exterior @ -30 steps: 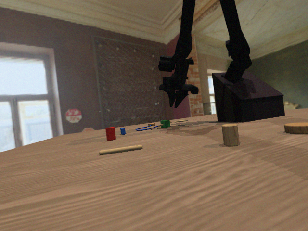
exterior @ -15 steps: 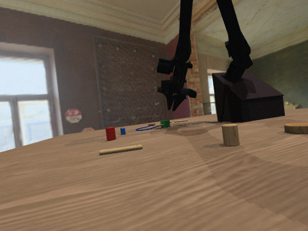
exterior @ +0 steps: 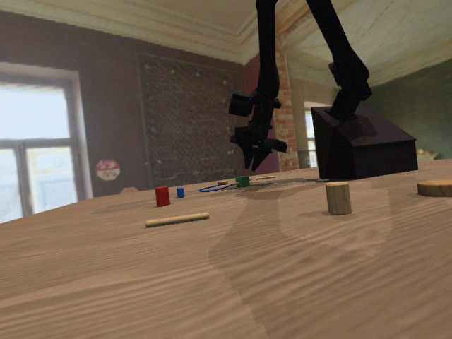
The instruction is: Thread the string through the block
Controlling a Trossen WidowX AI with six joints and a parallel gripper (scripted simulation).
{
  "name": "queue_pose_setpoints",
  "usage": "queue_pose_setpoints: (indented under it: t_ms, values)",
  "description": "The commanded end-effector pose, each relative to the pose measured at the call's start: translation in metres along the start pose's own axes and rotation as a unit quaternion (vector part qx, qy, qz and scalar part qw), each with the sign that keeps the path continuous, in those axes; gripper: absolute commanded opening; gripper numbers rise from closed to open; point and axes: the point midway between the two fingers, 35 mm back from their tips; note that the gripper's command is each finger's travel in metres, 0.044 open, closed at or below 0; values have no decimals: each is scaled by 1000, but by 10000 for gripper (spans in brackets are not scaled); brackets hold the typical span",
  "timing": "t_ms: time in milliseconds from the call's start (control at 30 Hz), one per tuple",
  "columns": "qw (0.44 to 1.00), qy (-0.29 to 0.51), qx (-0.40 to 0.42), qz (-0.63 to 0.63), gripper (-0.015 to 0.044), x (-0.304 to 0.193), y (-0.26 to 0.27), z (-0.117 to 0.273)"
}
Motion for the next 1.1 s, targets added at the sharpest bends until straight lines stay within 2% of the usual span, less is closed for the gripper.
queue_pose_setpoints:
  t_ms: [0, 600, 1033, 1067]
  values:
    - [1000, 2, 1, -5, 123, -2, 0, -8]
    - [1000, -1, 3, -5, 123, -3, 5, -36]
    - [1000, -1, 3, -5, 123, -3, 5, -37]
    - [1000, -2, 4, -2, 97, -2, 6, -36]
Point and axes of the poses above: the point midway between the two fingers, 35 mm back from their tips, its own z axis back along the fingers, its own y axis across the jaws, x = y × z, and after that the axes turned 8 degrees about z, right-handed
